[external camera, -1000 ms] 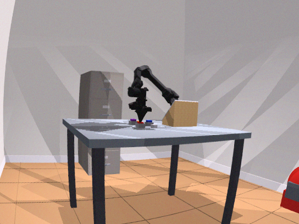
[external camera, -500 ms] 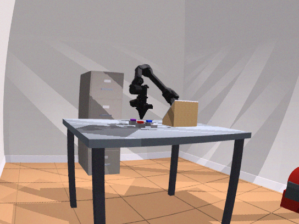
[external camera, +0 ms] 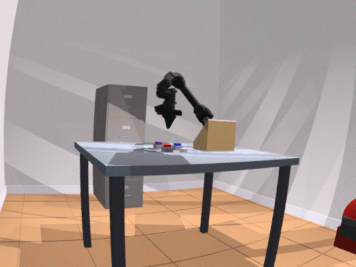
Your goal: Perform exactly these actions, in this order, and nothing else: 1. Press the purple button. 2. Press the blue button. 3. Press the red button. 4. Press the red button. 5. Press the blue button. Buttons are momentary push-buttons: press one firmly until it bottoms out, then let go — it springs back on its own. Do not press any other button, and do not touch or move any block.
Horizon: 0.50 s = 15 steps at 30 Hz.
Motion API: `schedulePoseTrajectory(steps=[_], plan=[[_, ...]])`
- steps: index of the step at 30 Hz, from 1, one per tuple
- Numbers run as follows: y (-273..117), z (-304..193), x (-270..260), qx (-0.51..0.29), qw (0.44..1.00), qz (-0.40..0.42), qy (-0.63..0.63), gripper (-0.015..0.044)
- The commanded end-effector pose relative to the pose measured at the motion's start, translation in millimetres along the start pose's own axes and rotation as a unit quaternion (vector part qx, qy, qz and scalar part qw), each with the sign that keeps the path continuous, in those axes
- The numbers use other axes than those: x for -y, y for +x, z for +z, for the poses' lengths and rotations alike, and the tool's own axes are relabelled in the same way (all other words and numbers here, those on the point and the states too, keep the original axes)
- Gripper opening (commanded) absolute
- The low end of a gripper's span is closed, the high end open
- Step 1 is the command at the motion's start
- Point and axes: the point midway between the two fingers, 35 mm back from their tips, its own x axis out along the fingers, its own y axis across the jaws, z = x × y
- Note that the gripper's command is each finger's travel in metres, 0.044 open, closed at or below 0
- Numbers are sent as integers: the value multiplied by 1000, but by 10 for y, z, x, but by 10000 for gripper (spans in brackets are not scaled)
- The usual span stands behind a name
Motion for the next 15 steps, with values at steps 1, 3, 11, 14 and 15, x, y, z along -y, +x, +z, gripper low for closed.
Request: schedulePoseTrajectory(steps=[1, 3, 11, 14, 15], plan=[[-62, -218, 180, -5, 1000, 0, 1, 20], [-76, -415, 328, -6, 1000, 0, 0, 20], [-27, -986, 667, -8, 1000, -1, -1, 20], [-27, -986, 667, -8, 1000, -1, -1, 20], [0, -983, 665, -8, 1000, -1, -1, 20]])
